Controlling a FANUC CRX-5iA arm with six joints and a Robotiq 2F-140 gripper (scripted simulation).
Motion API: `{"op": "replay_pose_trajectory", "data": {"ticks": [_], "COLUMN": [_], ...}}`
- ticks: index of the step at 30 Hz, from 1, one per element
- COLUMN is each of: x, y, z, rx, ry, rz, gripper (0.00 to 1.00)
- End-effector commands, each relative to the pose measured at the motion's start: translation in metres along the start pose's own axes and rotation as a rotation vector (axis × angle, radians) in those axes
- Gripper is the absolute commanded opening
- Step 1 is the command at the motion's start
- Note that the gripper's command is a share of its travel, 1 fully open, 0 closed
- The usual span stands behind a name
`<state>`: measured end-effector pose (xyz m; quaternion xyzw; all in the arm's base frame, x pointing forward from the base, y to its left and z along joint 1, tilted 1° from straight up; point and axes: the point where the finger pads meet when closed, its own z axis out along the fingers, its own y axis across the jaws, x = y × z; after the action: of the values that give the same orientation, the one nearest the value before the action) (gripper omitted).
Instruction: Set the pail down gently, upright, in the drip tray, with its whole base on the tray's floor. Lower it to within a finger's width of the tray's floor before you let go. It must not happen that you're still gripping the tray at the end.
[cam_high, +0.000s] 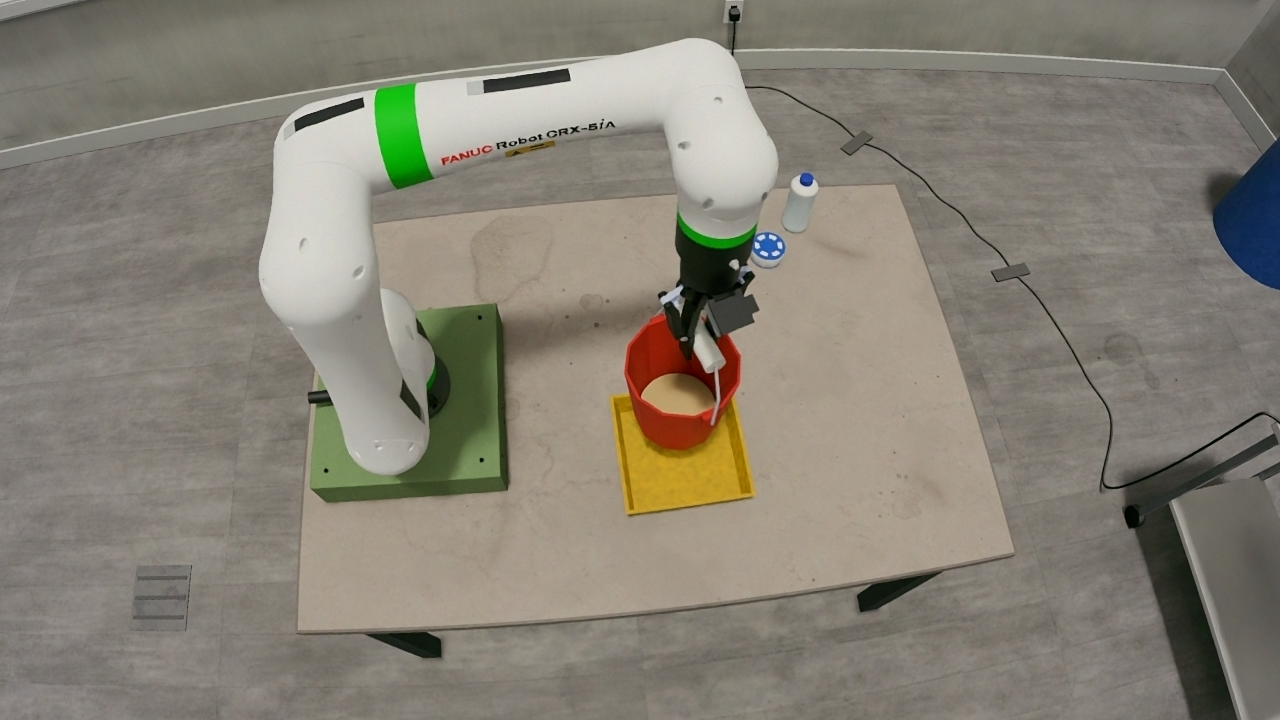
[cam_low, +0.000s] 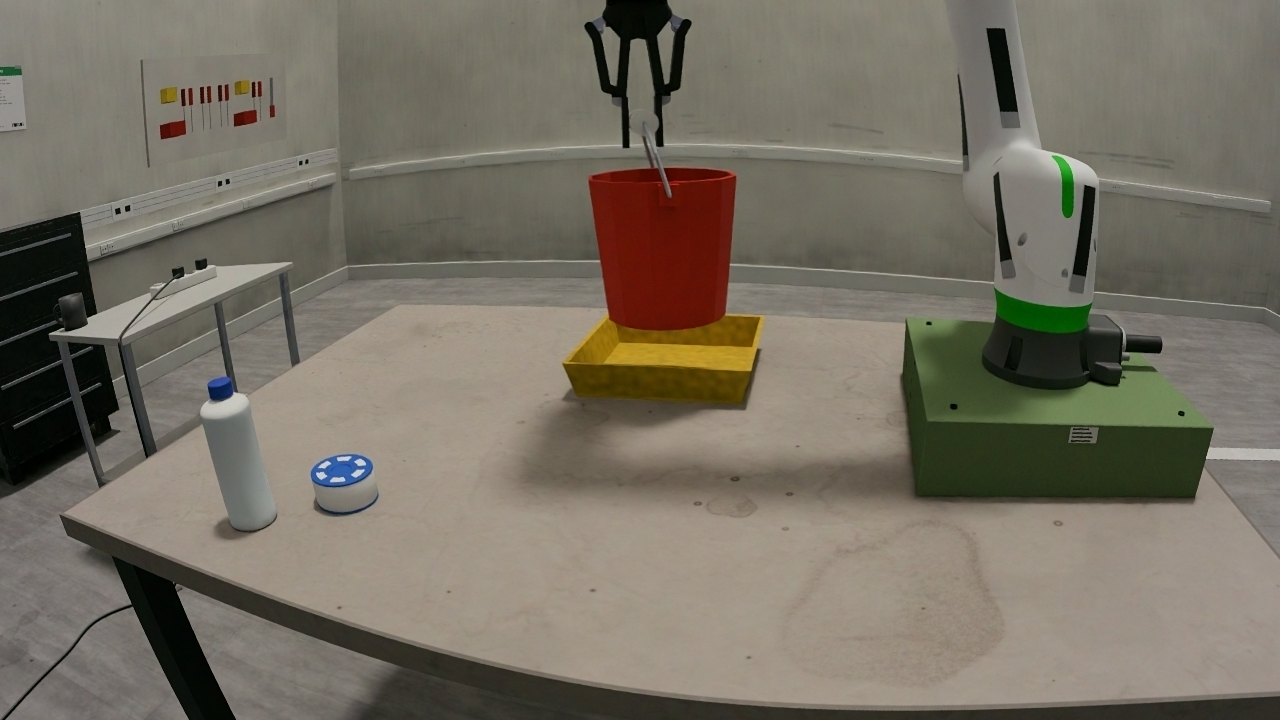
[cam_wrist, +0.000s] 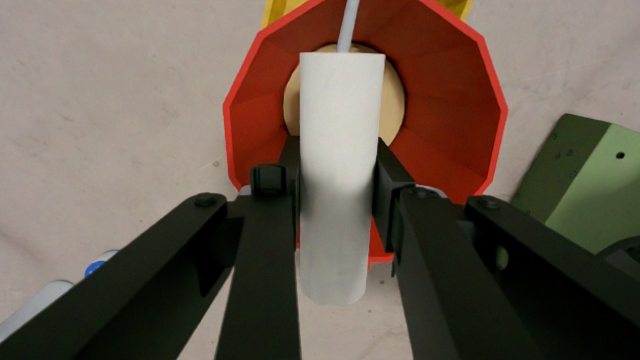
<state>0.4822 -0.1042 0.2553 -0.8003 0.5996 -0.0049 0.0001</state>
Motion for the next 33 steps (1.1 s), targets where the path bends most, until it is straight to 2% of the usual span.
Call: {"op": "replay_pose_trajectory", "data": {"ticks": [1, 33], "x": [0.009, 0.040], "y": [0.002, 0.009], "z": [-0.001, -0.001], "rx": [0.002, 0.002], "ry": [0.001, 0.001], "rz": [0.000, 0.000], "gripper": [0.10, 0.10]}}
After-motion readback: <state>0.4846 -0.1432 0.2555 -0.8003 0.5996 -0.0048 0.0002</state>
